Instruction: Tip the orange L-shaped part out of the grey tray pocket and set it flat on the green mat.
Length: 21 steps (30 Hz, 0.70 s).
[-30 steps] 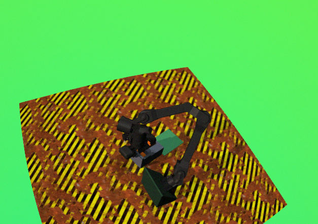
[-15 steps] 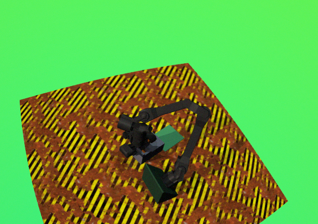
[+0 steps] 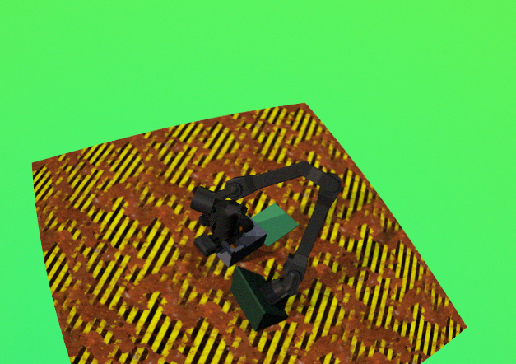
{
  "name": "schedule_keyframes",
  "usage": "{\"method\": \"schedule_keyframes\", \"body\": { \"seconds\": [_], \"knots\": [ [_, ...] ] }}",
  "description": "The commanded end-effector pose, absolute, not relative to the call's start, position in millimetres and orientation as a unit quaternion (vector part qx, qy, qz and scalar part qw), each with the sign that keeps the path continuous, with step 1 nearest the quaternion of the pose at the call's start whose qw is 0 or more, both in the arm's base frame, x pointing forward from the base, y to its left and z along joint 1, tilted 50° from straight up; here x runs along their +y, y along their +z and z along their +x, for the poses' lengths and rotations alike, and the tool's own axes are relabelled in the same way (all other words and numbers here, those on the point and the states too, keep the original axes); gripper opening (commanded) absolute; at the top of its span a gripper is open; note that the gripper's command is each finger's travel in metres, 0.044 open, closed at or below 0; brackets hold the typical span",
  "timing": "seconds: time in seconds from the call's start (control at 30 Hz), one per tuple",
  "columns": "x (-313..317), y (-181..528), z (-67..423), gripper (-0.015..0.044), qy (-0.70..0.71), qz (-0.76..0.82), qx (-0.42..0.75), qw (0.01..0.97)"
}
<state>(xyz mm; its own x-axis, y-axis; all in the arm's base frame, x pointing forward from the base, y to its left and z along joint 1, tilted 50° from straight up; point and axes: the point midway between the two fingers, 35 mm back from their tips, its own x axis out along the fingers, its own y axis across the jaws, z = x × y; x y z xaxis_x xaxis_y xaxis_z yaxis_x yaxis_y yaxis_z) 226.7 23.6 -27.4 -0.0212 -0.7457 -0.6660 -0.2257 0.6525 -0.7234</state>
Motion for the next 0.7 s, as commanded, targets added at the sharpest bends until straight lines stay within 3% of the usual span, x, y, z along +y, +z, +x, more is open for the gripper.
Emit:
{"method": "schedule_keyframes", "body": {
  "seconds": [0.0, 0.37, 0.67],
  "knots": [
    [23, -27, 227, 0.018, -0.216, -0.356, 0.681, 0.602],
    [43, -22, 225, 0.018, -0.218, -0.361, 0.681, 0.599],
    [104, 45, 228, 0.018, -0.217, -0.361, 0.682, 0.598]
  ]
}}
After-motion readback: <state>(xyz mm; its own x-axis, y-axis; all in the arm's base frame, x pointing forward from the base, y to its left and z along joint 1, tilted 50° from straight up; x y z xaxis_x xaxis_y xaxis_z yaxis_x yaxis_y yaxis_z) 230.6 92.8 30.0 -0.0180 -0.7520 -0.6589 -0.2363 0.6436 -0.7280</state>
